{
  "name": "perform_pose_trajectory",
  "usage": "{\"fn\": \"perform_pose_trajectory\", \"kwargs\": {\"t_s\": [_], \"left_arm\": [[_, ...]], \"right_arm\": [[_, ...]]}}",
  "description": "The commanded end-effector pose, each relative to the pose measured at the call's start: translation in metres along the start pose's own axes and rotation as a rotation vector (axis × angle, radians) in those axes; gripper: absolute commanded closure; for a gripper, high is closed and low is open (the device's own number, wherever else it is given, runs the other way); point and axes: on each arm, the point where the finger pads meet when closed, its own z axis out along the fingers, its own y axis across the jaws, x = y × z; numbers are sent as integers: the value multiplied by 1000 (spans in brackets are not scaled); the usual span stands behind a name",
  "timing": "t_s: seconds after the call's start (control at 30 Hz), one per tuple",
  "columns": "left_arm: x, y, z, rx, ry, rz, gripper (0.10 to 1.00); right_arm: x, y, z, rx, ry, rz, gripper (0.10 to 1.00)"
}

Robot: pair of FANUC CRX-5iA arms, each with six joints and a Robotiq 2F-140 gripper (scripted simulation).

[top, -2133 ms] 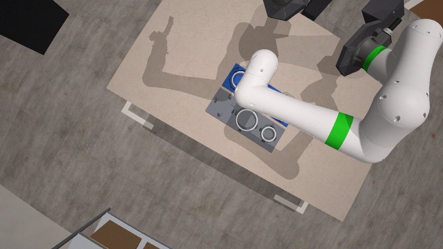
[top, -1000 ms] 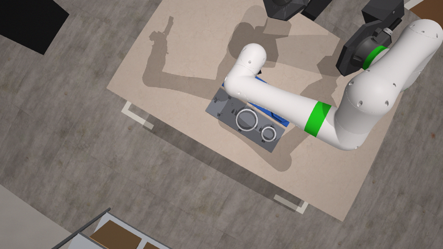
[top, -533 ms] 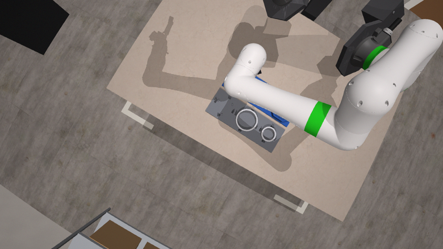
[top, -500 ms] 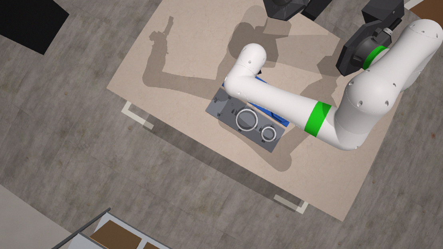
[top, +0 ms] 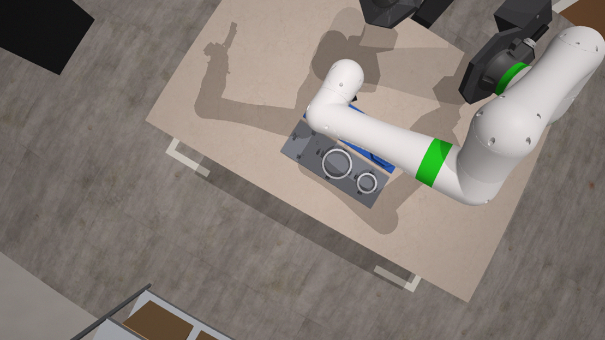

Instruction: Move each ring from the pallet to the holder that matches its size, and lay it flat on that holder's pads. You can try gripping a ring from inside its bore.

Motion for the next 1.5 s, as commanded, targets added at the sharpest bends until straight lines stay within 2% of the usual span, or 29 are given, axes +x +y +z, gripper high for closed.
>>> {"fn": "perform_pose_trajectory", "kwargs": {"t_s": [0.0, 0.57, 0.8, 0.87, 1.2, 1.47], "left_arm": [[-1, 0, -1, 0, -2, 0, 574], [-1, 0, -2, 0, -2, 0, 567], [-1, 0, -36, 0, -2, 0, 567], [-1, 0, -40, 0, -2, 0, 567], [-2, 2, -40, 1, -2, 0, 567], [-26, 25, -40, 0, -2, 0, 567]], "right_arm": [[0, 0, -1, 0, 2, 0, 98], [0, 0, -1, 0, 2, 0, 98], [0, 0, -1, 0, 2, 0, 98], [0, 0, -1, 0, 2, 0, 98], [0, 0, -1, 0, 2, 0, 98], [0, 0, -1, 0, 2, 0, 98]]}}
